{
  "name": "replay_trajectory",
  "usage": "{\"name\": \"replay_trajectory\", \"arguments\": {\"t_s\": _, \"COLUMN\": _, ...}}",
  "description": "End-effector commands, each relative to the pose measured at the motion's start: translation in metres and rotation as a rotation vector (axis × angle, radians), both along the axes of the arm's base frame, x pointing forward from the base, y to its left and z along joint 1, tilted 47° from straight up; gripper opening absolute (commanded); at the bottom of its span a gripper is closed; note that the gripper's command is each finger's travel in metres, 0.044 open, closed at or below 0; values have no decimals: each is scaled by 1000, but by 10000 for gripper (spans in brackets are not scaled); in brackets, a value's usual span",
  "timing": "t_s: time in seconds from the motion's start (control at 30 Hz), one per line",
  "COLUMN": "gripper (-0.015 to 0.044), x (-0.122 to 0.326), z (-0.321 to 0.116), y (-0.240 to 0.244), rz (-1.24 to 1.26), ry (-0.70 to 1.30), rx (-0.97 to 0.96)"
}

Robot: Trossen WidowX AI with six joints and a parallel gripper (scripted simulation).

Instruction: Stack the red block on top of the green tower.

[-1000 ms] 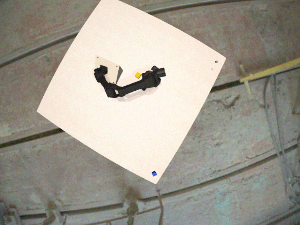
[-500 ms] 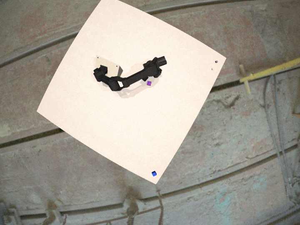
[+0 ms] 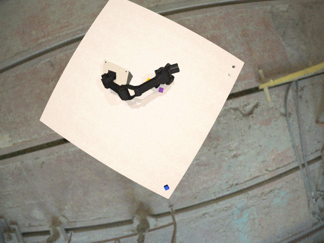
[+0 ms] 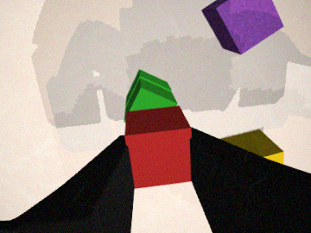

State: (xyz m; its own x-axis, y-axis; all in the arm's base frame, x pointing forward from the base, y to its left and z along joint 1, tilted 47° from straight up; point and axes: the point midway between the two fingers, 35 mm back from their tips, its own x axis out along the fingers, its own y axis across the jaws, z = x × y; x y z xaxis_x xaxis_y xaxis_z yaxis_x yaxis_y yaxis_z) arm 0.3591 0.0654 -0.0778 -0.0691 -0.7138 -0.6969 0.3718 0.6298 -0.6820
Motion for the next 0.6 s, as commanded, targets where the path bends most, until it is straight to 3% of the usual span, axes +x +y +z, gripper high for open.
{"name": "replay_trajectory", "arguments": {"t_s": 0.0, "gripper": 0, "x": -2, "z": -9, "y": -8, "rz": 9, "ry": 5, "rx": -4}}
{"name": "replay_trajectory", "arguments": {"t_s": 0.57, "gripper": 0, "x": -4, "z": -21, "y": -21, "rz": 9, "ry": 5, "rx": -5}}
